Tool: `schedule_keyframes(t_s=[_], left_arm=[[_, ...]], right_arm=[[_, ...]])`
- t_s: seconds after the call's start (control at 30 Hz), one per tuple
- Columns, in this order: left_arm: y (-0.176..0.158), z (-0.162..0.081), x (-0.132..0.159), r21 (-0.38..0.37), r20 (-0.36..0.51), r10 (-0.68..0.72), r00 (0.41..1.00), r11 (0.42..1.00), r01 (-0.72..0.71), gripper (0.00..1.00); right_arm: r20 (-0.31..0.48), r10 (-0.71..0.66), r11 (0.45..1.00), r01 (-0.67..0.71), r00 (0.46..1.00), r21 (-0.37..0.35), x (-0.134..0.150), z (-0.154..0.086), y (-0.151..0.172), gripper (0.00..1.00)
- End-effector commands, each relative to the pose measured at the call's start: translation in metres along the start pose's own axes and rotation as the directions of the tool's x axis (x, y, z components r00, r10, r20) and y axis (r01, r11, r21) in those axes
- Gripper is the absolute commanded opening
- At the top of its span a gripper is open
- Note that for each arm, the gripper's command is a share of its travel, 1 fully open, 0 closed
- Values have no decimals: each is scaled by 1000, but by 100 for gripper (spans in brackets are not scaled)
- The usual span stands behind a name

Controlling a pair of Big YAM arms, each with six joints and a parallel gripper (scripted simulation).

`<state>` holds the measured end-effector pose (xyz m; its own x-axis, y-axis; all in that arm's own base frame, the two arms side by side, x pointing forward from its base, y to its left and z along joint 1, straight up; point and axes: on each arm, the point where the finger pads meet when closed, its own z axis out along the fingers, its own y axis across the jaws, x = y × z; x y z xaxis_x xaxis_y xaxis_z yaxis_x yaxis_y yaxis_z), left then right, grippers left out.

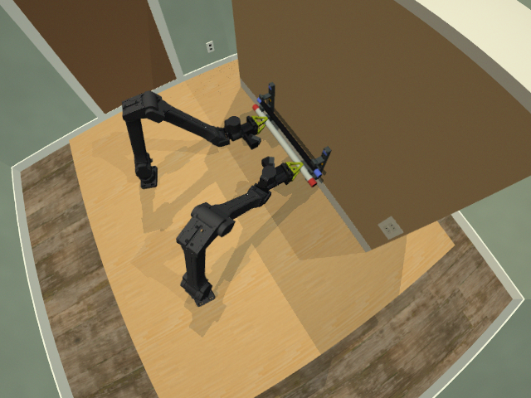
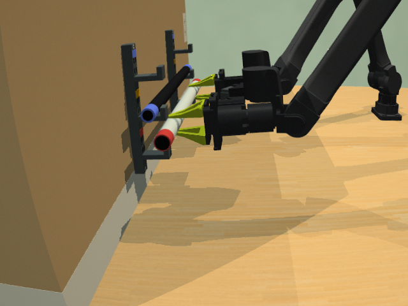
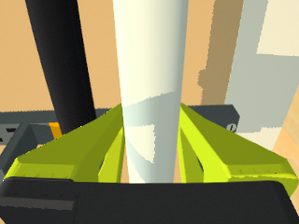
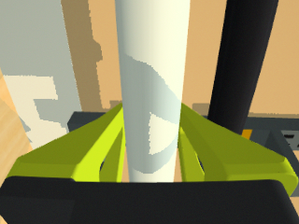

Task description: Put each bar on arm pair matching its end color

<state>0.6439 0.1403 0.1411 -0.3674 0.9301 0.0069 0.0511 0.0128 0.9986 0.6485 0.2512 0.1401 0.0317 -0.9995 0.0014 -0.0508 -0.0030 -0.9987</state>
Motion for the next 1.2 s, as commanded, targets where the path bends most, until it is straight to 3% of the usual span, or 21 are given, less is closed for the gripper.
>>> schedule_keyframes(t_s=[0.0,1.17], left_arm=[[37,26,8,-74,-17,-14,1000,997,13,0],[40,54,8,-75,-17,-14,1000,997,13,0]], right_arm=[[-8,41,994,-40,999,104,-1,27,-56,0],[-8,41,994,-40,999,104,-1,55,-61,0]])
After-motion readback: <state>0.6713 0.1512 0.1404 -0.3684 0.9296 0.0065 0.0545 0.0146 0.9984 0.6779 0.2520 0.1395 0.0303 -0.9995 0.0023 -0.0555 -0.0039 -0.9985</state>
